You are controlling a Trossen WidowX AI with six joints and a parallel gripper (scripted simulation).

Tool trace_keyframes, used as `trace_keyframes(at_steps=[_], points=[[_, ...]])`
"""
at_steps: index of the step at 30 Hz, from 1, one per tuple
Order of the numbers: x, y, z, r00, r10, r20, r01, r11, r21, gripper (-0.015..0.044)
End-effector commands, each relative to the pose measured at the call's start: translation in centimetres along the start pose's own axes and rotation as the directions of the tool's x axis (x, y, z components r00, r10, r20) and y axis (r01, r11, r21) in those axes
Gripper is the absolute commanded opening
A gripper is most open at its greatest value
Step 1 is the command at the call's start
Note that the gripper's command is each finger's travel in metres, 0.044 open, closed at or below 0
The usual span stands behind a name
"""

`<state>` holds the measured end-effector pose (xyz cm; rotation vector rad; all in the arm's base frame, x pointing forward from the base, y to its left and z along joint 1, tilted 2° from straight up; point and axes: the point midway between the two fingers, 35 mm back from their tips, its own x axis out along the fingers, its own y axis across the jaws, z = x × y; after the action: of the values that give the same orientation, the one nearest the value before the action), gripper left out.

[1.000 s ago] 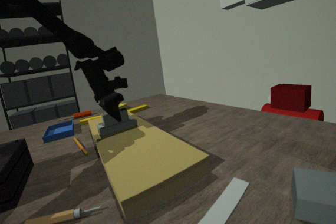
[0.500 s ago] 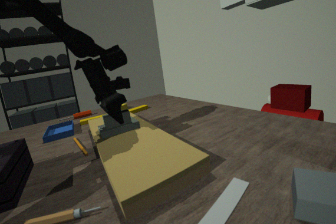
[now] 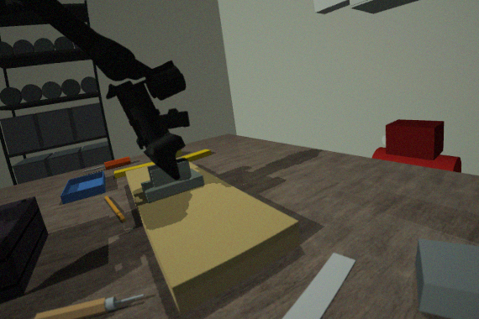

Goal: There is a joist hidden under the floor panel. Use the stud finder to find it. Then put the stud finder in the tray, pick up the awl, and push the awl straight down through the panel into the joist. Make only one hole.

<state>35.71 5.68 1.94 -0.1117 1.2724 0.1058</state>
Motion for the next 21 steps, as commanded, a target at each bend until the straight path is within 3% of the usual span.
trace_keyframes(at_steps=[1,21], points=[[0.0,-0.9,-0.1,1.0,-0.002,0.0,0.002,1.0,0.0,0.0],[0.0,-4.5,-0.1,1.0,-0.004,0.0,0.004,1.0,-0.001,0.0]])
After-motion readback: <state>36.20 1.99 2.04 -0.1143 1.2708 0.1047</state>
